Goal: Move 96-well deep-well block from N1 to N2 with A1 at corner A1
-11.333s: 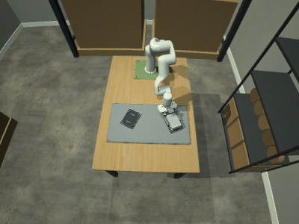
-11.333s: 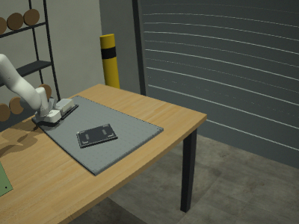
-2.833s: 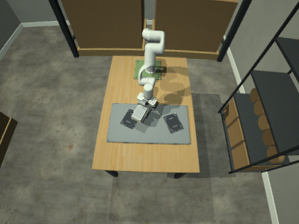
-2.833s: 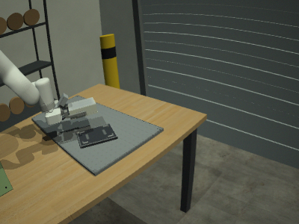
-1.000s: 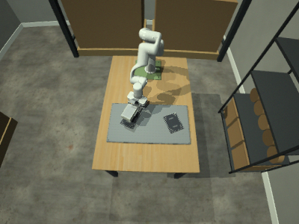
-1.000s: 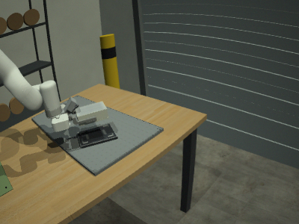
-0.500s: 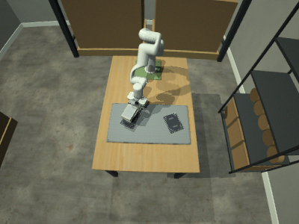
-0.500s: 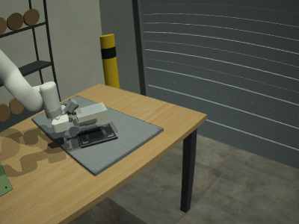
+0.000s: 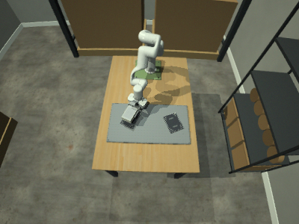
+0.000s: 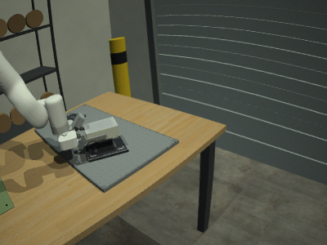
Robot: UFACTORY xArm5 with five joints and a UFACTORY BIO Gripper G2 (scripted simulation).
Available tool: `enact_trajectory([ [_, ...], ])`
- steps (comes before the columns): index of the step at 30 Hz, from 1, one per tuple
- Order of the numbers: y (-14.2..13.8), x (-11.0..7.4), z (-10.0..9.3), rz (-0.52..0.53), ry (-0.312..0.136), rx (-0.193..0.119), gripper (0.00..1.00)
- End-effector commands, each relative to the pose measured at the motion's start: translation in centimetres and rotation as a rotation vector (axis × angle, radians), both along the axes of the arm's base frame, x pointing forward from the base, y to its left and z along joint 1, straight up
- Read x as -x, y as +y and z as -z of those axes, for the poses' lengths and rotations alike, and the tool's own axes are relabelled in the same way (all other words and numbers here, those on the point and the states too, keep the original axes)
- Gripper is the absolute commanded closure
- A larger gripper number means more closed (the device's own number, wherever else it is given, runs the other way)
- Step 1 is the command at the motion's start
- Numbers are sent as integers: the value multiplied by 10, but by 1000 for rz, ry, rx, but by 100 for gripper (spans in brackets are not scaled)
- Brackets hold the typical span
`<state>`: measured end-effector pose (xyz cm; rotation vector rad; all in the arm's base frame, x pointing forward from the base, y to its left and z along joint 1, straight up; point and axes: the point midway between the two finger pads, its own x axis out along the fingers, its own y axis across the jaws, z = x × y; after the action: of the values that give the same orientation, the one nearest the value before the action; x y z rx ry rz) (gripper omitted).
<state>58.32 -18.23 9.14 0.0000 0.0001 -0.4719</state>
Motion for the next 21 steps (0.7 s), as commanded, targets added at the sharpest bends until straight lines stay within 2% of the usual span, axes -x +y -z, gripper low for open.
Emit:
enact_trajectory([
  [1,0,-1,7,0,-4,1,100],
  [21,0,-1,37,0,-4,1,100],
])
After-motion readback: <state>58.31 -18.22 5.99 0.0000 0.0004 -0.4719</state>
